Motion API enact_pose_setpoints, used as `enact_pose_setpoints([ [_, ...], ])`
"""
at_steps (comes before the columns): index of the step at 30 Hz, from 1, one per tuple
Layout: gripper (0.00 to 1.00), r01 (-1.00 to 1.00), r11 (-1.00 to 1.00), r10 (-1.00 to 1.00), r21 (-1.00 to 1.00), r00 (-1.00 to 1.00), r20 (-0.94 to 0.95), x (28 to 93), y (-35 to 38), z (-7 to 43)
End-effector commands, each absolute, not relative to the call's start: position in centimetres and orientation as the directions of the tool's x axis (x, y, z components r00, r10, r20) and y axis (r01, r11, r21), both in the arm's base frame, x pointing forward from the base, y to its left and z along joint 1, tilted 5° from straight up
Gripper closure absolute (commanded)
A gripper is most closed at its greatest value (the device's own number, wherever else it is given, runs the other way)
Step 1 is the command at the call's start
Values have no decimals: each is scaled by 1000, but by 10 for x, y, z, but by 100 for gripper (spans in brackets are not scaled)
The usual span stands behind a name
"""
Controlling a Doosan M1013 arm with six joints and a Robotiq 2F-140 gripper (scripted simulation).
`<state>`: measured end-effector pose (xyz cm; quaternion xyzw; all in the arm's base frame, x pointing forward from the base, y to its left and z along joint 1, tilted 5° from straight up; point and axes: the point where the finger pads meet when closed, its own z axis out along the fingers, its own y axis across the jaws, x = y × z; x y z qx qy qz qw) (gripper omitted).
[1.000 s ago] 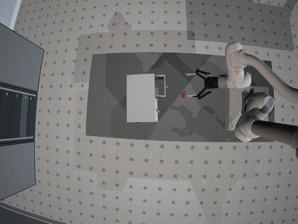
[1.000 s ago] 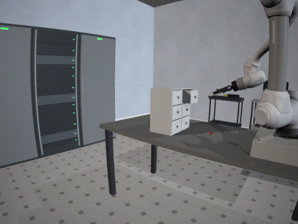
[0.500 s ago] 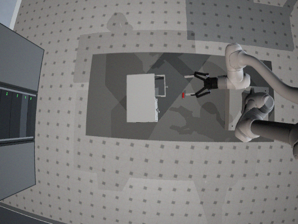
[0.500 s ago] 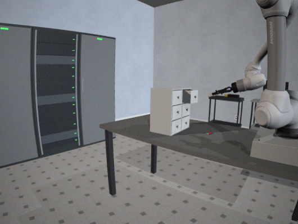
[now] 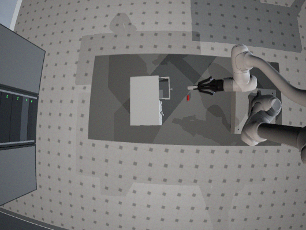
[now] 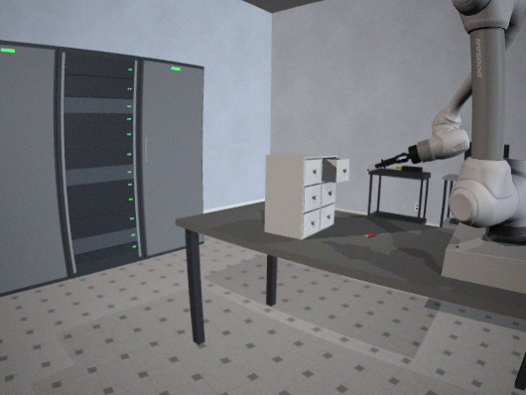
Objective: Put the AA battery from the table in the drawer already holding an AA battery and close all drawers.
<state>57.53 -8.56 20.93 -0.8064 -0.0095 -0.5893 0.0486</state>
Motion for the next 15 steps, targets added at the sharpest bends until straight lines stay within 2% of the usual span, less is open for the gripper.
enact_pose_setpoints([
  [1,100,73,-995,-42,-67,305,951,575,-86,209],
  [15,100,73,-995,-42,-67,305,951,588,-84,206],
])
